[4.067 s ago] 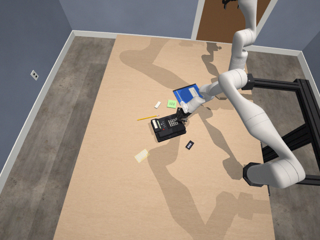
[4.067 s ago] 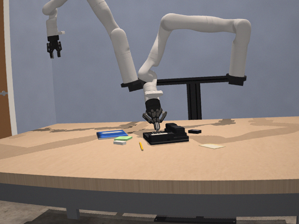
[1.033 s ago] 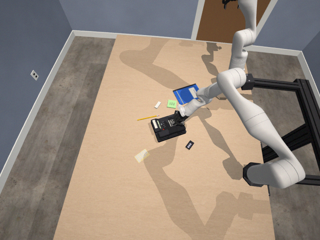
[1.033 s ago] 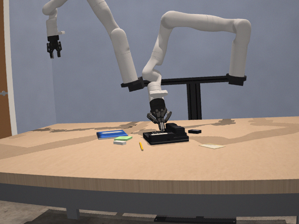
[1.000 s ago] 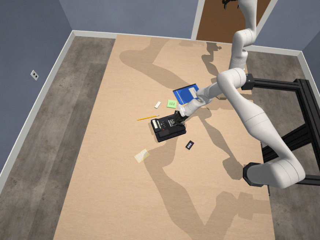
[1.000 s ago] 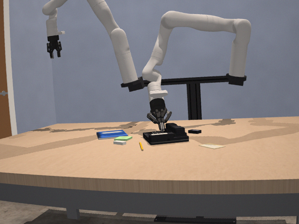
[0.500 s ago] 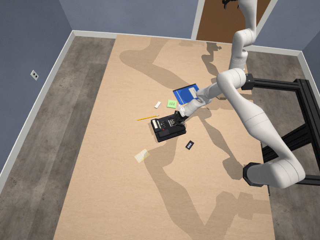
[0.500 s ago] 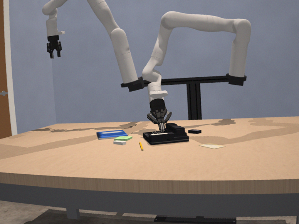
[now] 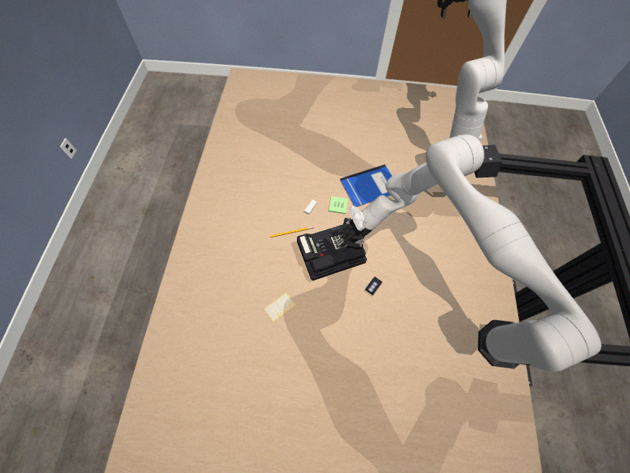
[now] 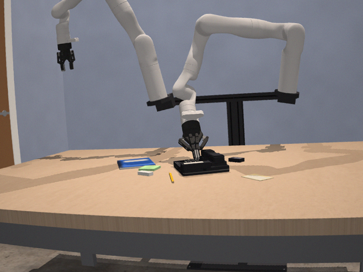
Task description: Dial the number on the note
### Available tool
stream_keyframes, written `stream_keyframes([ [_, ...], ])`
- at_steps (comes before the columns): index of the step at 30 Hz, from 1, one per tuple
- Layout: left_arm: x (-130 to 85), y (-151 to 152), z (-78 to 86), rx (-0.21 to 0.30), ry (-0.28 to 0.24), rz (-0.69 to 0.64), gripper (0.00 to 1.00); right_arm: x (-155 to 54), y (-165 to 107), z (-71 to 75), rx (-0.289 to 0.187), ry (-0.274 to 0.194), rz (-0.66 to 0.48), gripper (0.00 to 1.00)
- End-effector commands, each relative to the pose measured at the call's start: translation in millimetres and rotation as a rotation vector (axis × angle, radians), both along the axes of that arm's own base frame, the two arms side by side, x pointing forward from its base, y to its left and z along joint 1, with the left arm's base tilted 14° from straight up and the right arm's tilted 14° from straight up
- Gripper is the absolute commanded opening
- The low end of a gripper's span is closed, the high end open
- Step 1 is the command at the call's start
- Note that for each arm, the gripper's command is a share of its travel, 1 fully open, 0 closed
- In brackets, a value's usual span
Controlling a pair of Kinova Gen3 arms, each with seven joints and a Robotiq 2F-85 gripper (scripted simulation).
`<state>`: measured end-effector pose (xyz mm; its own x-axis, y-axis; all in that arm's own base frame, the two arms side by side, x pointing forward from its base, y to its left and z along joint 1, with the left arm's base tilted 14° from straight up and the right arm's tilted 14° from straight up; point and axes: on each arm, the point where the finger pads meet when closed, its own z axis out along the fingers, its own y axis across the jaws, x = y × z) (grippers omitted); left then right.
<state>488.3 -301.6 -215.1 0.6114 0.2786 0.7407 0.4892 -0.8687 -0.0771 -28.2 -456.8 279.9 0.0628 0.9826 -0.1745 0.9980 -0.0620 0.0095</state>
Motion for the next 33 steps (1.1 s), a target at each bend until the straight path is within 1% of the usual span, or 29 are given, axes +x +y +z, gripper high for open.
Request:
stream_keyframes([
  [1,0.7,-1.0,0.9,-0.002,-0.002,-0.001,0.017,-0.3,-0.2,0.8,-0.002,0.0,0.0,1.0],
  [14,0.9,-0.8,-0.3,-0.002,-0.002,-0.001,0.017,-0.3,-0.2,0.8,-0.002,0.0,0.0,1.0],
  [25,-1.0,-2.9,11.2,-0.002,-0.002,-0.001,0.017,-0.3,-0.2,0.8,-0.002,0.0,0.0,1.0],
  [33,0.1,-2.3,11.9,-0.002,-0.002,-0.001,0.017,-0.3,-0.2,0.8,-0.002,0.0,0.0,1.0],
])
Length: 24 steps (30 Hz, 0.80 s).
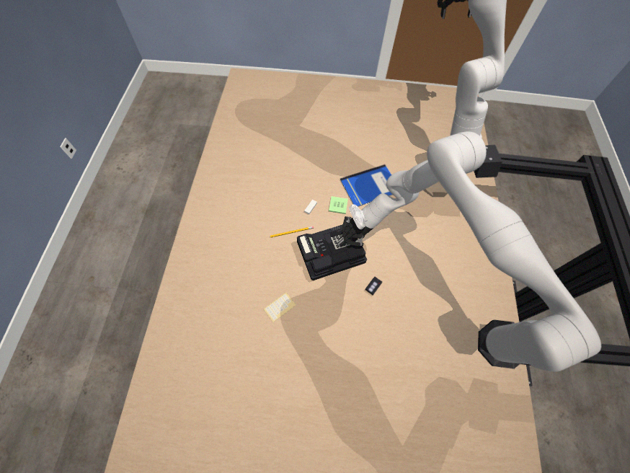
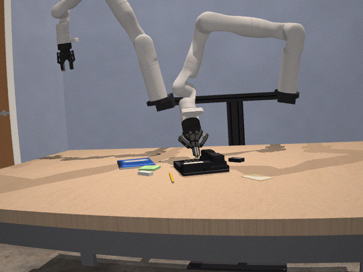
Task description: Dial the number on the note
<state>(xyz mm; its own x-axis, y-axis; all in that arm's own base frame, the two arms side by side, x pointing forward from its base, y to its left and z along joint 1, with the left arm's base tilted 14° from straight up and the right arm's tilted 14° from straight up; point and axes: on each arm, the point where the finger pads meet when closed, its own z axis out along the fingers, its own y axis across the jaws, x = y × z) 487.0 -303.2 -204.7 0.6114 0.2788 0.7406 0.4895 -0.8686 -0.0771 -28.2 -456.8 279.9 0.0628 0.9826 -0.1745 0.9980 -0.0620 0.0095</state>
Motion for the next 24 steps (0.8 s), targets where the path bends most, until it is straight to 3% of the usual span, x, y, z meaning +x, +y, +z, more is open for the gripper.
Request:
stream_keyframes([
  [1,2.0,-0.4,1.6,-0.002,-0.002,-0.001,0.017,-0.3,-0.2,0.8,-0.002,0.0,0.0,1.0],
  [24,12.0,5.0,4.1,-0.002,-0.002,-0.001,0.017,-0.3,-0.2,0.8,-0.002,0.0,0.0,1.0],
])
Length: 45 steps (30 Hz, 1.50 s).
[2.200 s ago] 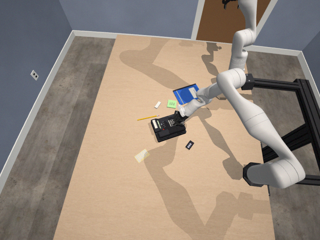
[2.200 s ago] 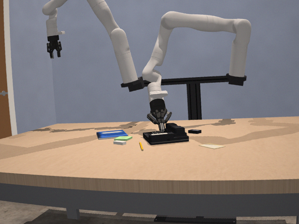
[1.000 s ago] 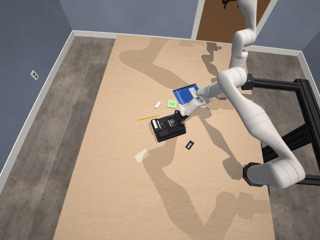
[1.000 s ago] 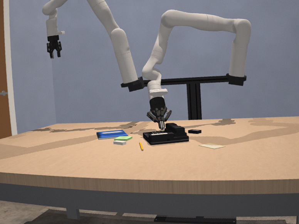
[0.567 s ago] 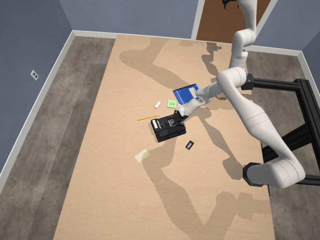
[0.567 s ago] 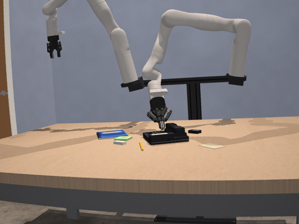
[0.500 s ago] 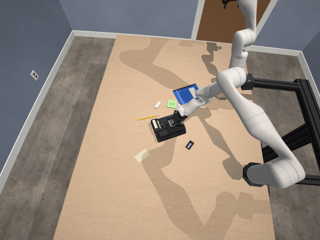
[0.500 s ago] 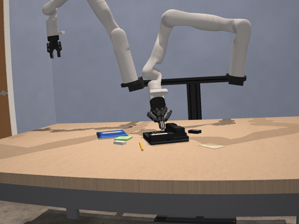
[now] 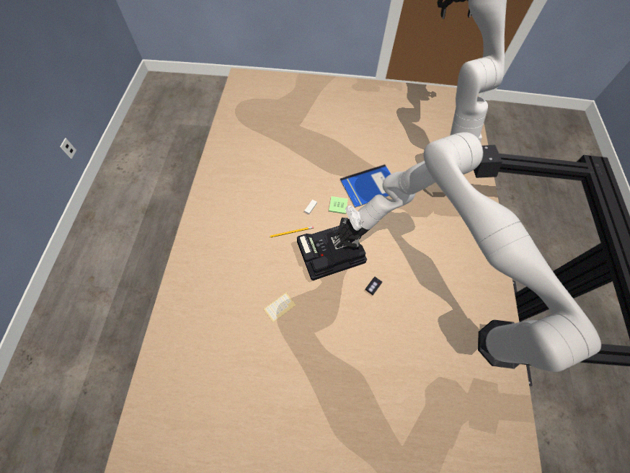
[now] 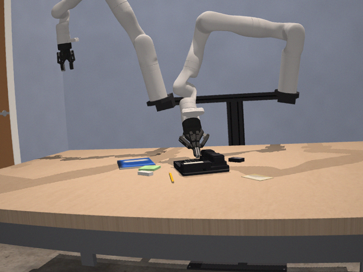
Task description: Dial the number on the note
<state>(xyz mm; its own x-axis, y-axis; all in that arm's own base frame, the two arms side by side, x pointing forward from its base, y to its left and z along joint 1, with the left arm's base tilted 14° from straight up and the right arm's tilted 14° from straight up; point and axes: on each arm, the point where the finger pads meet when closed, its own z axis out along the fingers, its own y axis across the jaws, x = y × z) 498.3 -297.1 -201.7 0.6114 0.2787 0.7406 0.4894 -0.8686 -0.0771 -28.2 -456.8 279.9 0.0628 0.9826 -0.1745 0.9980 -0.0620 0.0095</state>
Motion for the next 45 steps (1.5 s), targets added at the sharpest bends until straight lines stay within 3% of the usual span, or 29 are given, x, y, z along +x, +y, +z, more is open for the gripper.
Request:
stream_keyframes([
  [1,0.8,-1.1,0.8,-0.002,-0.002,-0.001,0.017,-0.3,-0.2,0.8,-0.002,0.0,0.0,1.0],
  [45,2.5,0.8,-9.7,-0.002,-0.002,-0.001,0.017,-0.3,-0.2,0.8,-0.002,0.0,0.0,1.0],
])
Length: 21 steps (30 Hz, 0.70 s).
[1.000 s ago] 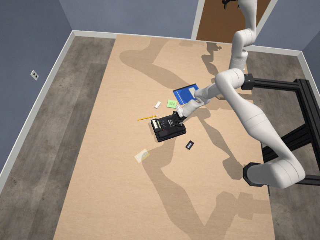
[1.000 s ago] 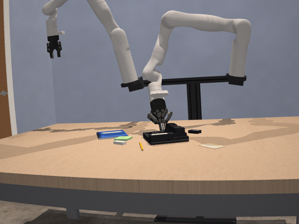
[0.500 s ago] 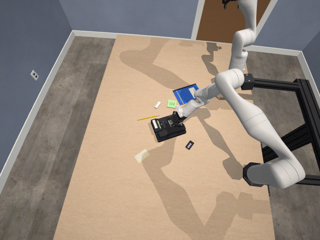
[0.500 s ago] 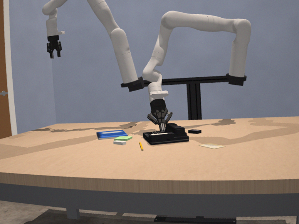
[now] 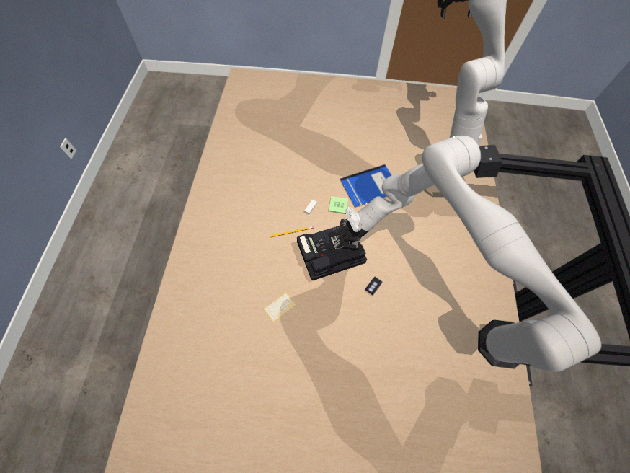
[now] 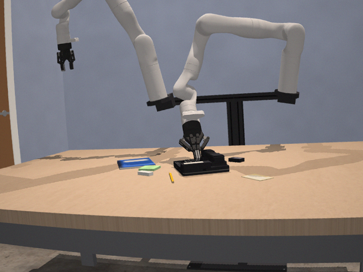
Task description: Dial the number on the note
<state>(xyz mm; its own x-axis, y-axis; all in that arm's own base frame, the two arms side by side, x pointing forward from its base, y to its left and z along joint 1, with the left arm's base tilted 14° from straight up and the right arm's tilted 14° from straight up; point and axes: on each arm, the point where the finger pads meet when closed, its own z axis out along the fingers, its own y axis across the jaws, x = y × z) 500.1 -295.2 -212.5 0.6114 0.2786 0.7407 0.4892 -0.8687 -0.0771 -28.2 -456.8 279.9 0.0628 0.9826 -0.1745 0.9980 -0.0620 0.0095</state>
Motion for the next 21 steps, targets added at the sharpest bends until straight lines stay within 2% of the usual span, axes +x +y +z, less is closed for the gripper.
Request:
stream_keyframes([
  [1,0.7,-1.0,1.0,-0.002,-0.002,-0.001,0.017,-0.3,-0.2,0.8,-0.002,0.0,0.0,1.0],
  [12,0.8,-1.0,0.5,-0.002,-0.002,-0.001,0.017,-0.3,-0.2,0.8,-0.002,0.0,0.0,1.0],
  [21,-0.9,-2.8,10.8,-0.002,-0.002,-0.001,0.017,-0.3,-0.2,0.8,-0.002,0.0,0.0,1.0],
])
